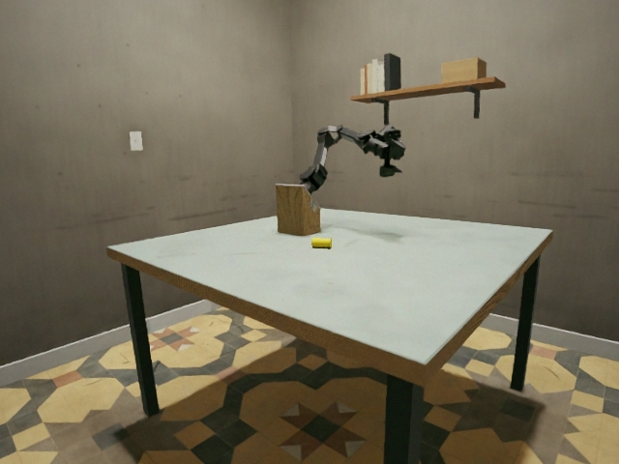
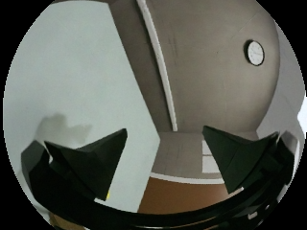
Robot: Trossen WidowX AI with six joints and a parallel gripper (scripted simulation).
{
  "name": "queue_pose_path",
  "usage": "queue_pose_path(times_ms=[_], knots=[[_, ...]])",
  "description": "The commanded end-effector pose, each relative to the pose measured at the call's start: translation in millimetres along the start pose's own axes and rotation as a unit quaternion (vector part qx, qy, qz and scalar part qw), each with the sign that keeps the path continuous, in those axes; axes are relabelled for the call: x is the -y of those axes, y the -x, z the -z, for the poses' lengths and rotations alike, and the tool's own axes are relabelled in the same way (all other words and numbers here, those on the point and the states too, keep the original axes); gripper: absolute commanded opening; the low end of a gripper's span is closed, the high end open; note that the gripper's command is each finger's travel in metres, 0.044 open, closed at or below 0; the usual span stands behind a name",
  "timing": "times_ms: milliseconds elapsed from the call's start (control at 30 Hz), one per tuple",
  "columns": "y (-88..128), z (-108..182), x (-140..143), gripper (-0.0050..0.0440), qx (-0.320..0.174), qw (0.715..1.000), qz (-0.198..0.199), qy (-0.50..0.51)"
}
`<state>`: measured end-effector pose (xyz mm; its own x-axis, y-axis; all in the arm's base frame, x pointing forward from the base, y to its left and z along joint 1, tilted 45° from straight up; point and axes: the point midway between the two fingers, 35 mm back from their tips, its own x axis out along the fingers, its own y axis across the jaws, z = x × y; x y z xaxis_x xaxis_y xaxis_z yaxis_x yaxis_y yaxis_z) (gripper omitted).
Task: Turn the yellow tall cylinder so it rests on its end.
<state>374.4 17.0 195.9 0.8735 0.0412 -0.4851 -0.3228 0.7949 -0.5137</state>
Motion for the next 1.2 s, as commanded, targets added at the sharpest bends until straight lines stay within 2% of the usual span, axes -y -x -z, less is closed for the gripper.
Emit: queue_pose_path(times_ms=[0, 33, 100, 167, 267, 300, 333, 367, 400, 433, 467, 500, 600, 667, 700, 800, 900, 967, 1067, 1133, 1167], knots=[[28, -19, 19, 0.0440, 0.062, 0.993, 0.051, -0.085], [38, -25, 26, 0.0440, 0.086, 0.987, 0.064, -0.117], [38, -25, 26, 0.0440, 0.086, 0.987, 0.064, -0.117], [61, -36, 39, 0.0440, 0.137, 0.970, 0.086, -0.179], [73, -42, 45, 0.0440, 0.164, 0.959, 0.094, -0.210], [85, -47, 50, 0.0440, 0.192, 0.946, 0.102, -0.240], [85, -47, 50, 0.0440, 0.192, 0.946, 0.101, -0.240], [99, -52, 56, 0.0440, 0.220, 0.931, 0.107, -0.269], [99, -52, 55, 0.0440, 0.220, 0.931, 0.106, -0.269], [112, -57, 60, 0.0440, 0.249, 0.915, 0.110, -0.298], [112, -57, 60, 0.0440, 0.250, 0.915, 0.110, -0.298], [105, -53, 60, 0.0440, 0.240, 0.920, 0.104, -0.293], [62, -25, 55, 0.0440, 0.162, 0.950, 0.082, -0.253], [62, -25, 55, 0.0440, 0.162, 0.950, 0.082, -0.253], [53, -22, 59, 0.0440, 0.149, 0.956, 0.077, -0.239], [17, 11, 53, 0.0440, 0.083, 0.973, 0.045, -0.209], [6, 23, 51, 0.0440, 0.063, 0.977, 0.032, -0.200], [-13, 49, 45, 0.0440, 0.024, 0.982, 0.005, -0.185], [-22, 62, 42, 0.0440, 0.006, 0.984, -0.010, -0.179], [-38, 89, 35, 0.0440, -0.027, 0.984, -0.042, -0.169], [-38, 89, 35, 0.0440, -0.027, 0.984, -0.042, -0.169]])
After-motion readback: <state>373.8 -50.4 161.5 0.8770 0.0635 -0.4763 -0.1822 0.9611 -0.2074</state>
